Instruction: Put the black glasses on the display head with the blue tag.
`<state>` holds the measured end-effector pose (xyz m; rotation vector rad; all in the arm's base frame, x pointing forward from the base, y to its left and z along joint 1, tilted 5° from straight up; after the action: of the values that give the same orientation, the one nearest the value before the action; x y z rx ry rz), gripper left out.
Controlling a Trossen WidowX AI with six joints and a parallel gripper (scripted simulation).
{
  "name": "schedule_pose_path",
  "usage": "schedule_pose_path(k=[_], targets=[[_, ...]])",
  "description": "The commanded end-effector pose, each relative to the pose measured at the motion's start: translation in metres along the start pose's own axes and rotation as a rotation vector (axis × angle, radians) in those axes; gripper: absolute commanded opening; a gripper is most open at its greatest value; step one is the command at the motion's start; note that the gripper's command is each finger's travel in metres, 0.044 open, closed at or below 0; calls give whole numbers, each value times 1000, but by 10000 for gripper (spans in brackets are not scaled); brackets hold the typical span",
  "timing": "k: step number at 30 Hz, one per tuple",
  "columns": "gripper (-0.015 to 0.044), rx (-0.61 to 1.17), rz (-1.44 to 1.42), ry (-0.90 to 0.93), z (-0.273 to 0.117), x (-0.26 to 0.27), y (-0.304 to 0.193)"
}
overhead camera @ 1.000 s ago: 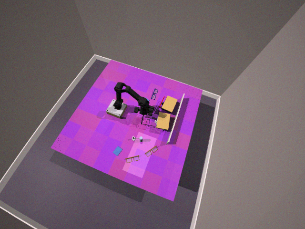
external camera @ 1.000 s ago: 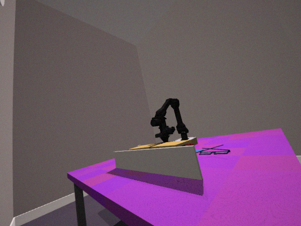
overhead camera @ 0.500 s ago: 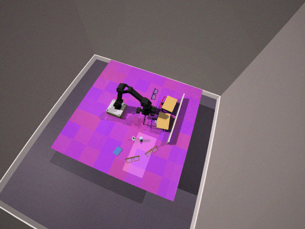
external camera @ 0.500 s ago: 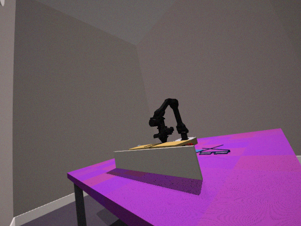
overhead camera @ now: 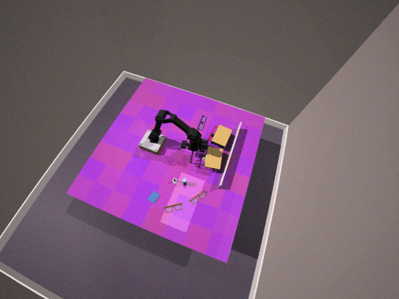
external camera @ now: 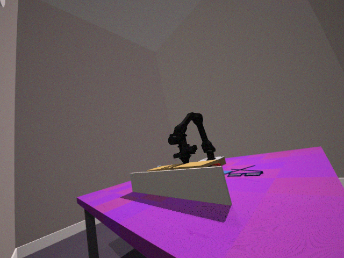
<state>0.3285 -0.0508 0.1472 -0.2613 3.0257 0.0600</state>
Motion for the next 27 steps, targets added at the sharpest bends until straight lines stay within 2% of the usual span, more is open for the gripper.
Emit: schedule_pose_path(k=[1,27], targets=[[0,4,3,4,0,-6,-2],[0,5,3,0,-1,-44,-9]])
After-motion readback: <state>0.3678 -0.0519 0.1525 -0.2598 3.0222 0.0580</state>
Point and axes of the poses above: the point midway between the two fingers, 35 mm back from their tips, its own z axis out along the fingers, its own x axis across the jaws, y = z × x, the point moved 8 cm from there along -z, back along the fingers, and after that the axes turned 11 degrees about -z, right-handed, at the moved point
